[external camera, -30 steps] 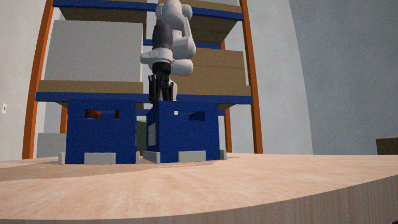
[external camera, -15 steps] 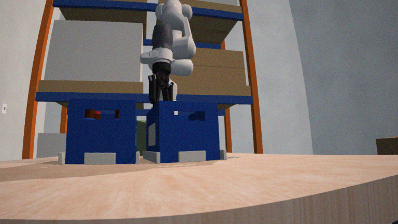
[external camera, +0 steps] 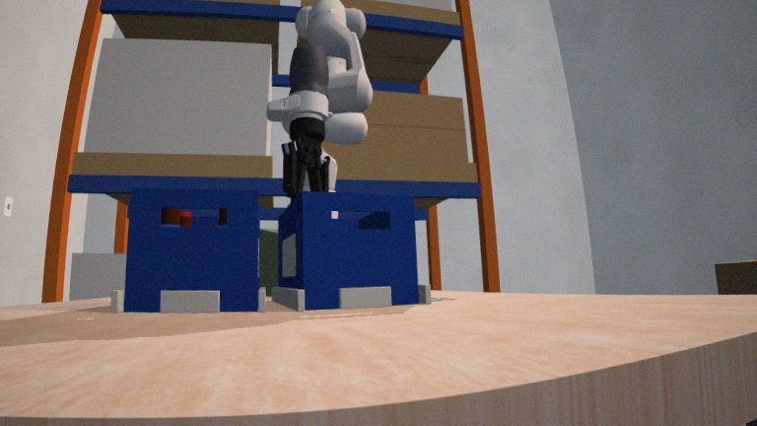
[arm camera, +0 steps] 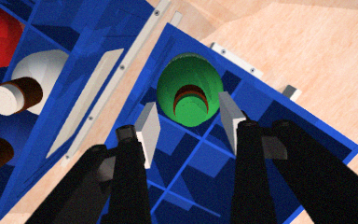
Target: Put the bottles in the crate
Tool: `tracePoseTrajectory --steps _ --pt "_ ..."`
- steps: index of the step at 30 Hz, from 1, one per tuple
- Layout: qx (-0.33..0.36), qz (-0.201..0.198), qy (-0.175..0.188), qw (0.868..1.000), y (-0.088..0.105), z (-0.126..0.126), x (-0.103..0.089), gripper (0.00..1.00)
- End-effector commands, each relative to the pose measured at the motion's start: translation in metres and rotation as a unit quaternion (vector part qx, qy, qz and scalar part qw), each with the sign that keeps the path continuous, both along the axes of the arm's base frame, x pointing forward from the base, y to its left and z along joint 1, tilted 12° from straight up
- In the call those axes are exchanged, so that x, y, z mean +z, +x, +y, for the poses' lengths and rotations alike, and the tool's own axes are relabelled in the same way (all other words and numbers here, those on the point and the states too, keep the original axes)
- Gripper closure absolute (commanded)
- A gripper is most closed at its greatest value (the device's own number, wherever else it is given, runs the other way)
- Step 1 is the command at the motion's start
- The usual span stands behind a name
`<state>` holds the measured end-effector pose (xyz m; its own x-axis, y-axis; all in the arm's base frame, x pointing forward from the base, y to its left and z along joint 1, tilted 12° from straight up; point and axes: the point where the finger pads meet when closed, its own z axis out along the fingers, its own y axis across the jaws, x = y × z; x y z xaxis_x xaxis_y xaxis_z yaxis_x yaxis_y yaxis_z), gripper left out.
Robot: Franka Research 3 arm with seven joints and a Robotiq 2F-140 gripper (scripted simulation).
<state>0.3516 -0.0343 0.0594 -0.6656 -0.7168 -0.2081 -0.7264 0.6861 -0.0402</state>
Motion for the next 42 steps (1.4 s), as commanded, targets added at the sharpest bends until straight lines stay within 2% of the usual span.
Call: tracePoseTrajectory --steps 1,13,42 --pt "0.001 -0.001 0.000 1.000 0.001 0.000 0.000 0.62" --pt "0.001 -0.001 0.000 1.000 0.001 0.000 0.000 0.62" --pt "0.001 -0.001 0.000 1.000 -0.012 -0.009 0.070 0.62"
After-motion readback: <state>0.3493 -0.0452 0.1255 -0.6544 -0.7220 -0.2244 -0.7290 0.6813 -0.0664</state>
